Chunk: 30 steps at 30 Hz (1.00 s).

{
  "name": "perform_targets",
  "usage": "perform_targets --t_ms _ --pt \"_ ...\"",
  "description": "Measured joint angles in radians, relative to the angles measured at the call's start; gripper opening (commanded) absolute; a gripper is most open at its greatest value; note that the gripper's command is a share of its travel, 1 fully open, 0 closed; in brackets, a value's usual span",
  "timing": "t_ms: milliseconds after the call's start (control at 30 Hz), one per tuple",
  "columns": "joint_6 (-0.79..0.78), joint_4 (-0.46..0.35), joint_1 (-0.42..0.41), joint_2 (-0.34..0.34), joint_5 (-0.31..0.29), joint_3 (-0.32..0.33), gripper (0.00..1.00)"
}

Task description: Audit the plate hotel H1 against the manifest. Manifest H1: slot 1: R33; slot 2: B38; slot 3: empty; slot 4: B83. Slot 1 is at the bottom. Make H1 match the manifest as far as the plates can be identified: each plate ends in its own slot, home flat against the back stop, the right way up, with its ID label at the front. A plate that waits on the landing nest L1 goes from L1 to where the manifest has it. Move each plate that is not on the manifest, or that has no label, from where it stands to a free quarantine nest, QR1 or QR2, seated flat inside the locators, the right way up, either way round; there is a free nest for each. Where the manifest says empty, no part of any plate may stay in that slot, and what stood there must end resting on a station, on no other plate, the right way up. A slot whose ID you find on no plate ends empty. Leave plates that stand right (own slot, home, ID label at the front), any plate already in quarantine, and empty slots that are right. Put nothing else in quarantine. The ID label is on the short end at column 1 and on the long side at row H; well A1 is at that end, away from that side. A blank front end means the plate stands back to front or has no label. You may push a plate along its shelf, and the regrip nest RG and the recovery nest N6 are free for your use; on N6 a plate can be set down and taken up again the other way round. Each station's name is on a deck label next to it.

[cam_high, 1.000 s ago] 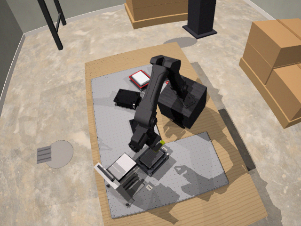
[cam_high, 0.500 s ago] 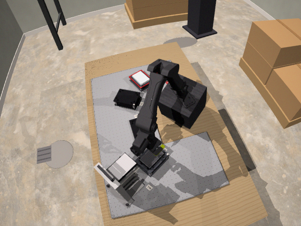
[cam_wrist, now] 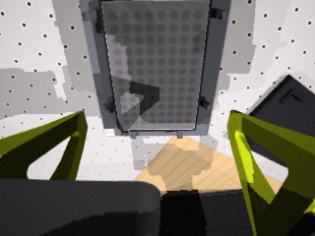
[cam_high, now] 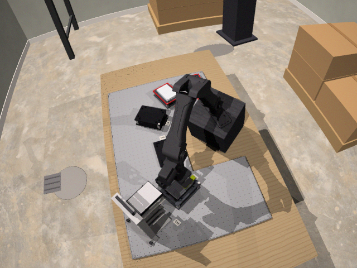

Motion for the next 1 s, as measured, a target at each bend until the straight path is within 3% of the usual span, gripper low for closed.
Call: perform_targets --t_ms 1000 --pt "-0.001 0.037 0.0 0.018 0.0 -0.005 1.0"
